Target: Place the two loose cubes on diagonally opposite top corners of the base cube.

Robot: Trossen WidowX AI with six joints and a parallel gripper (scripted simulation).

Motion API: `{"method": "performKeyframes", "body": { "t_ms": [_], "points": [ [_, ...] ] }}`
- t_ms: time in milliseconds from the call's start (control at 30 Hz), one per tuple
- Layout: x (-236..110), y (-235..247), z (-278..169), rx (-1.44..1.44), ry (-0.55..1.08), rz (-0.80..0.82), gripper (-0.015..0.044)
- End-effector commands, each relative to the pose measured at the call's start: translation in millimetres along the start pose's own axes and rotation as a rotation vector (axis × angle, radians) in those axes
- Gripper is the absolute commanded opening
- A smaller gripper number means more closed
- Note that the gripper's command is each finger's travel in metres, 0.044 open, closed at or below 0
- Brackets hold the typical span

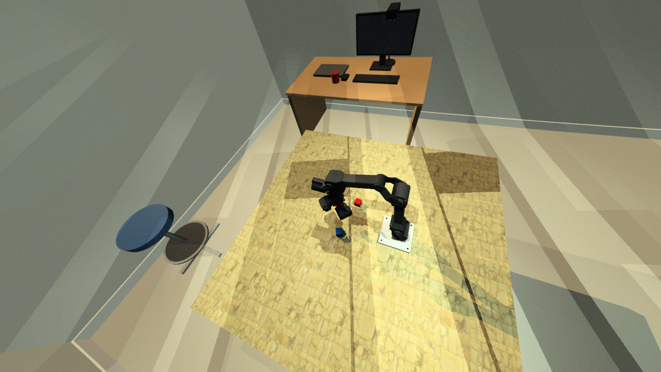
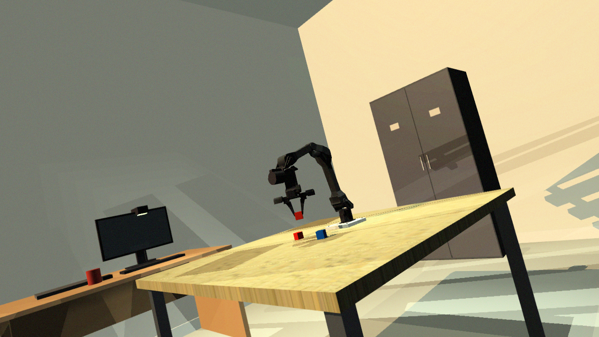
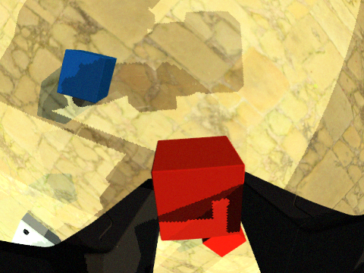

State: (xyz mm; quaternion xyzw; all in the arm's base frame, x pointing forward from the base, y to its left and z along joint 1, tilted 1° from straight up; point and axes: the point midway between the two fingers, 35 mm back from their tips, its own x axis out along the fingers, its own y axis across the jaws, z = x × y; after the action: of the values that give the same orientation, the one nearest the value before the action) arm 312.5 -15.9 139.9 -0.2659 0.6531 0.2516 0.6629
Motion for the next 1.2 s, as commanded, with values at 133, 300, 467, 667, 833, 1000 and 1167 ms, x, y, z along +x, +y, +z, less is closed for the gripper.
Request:
{"method": "performKeyframes", "body": {
  "t_ms": [133, 300, 467, 667, 833, 1000, 1167],
  "points": [
    [8, 12, 13, 0.215, -0.001, 0.008, 0.0105],
    [12, 19, 20, 0.355, -0.001, 0.008, 0.0105],
    [16, 26, 28, 0.494, -0.001, 0.009, 0.0105],
    [21, 36, 37, 0.662, 0.000, 0.010, 0.0105],
    [26, 44, 44, 0.802, 0.000, 0.011, 0.0105],
    [30, 52, 51, 0.942, 0.001, 0.012, 0.0105],
    [34, 61, 57, 1.077, 0.002, 0.013, 0.0105]
  ]
}}
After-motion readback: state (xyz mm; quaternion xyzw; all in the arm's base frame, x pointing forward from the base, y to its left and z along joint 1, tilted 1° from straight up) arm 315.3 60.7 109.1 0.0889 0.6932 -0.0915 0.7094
